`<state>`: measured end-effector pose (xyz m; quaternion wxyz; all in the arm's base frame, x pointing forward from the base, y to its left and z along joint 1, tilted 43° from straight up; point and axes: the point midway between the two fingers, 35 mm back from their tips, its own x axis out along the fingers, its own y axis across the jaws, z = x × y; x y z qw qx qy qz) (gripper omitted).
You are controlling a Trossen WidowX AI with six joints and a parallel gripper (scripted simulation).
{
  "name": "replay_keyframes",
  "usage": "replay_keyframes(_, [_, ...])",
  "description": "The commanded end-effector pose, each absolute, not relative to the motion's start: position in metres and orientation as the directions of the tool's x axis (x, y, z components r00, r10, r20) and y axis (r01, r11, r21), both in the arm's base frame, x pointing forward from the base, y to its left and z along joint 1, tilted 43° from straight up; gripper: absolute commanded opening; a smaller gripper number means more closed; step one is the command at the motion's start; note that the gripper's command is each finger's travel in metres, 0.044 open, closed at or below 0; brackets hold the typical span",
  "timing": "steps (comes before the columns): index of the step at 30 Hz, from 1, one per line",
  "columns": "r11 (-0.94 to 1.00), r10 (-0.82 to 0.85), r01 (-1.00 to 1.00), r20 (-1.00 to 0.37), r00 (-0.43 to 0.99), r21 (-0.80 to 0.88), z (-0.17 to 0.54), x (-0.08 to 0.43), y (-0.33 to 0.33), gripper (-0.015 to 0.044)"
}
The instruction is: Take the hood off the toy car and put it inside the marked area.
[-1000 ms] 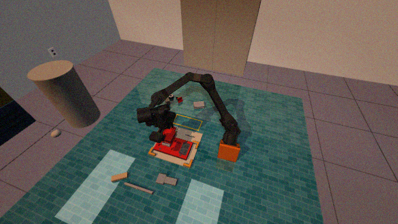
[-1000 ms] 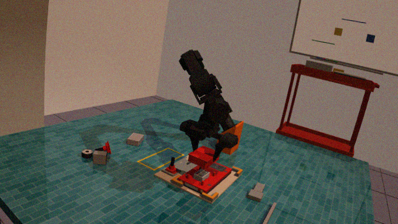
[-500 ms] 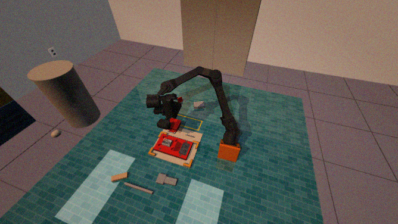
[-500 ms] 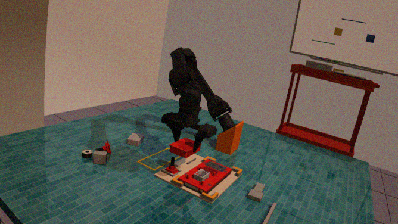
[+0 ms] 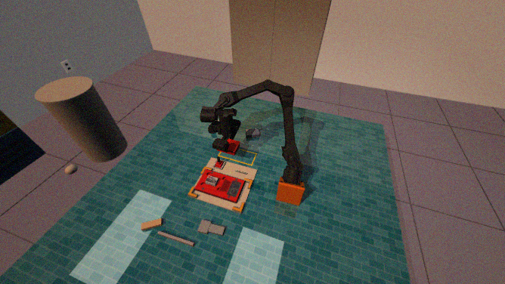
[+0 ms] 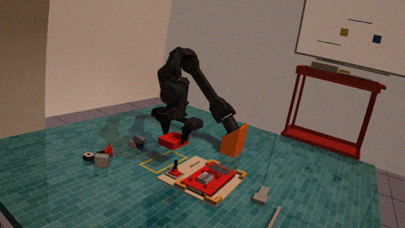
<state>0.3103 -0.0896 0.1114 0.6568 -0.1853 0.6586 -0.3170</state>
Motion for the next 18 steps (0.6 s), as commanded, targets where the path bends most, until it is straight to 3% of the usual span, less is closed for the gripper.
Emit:
replay_keyframes(1, [0.726, -0.667, 0.164, -0.742, -0.071, -0.668, 0.123, 0.298, -0.101, 0.0])
replay_keyframes(18, [0.72, -0.672, 0.165, -0.737, -0.073, -0.674, 0.137, 0.279, -0.121, 0.0])
